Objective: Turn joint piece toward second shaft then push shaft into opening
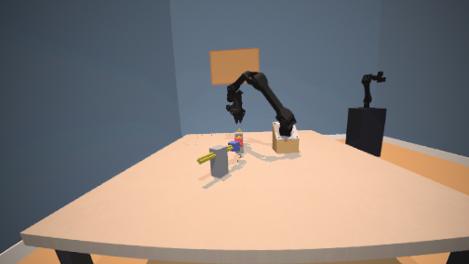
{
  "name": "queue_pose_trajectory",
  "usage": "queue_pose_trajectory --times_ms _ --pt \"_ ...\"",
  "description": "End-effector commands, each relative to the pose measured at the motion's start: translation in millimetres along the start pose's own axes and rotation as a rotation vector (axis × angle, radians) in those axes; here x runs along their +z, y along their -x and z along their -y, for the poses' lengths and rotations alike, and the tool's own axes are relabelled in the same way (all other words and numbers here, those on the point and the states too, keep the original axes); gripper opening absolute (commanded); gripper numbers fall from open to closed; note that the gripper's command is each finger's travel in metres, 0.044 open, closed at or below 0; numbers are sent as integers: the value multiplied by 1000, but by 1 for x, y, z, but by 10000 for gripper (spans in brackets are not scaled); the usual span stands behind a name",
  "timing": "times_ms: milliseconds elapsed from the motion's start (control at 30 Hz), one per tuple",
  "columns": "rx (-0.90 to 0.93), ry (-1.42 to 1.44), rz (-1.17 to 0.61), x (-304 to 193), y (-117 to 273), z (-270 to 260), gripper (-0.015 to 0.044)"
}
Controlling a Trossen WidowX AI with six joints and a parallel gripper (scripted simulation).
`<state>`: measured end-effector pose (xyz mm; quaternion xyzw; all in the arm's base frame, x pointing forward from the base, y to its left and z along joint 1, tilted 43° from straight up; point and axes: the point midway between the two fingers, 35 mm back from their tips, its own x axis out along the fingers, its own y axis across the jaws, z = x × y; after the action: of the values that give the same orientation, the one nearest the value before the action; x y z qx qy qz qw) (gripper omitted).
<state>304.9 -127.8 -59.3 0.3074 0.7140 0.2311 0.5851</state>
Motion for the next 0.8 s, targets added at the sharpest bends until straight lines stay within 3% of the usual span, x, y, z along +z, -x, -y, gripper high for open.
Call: queue_pose_trajectory --times_ms 0,400,767 --pt "-43 116 12 4 5 19 440" --pt "-87 246 12 6 7 42 440" --pt "-82 -105 33 8 -9 44 440"
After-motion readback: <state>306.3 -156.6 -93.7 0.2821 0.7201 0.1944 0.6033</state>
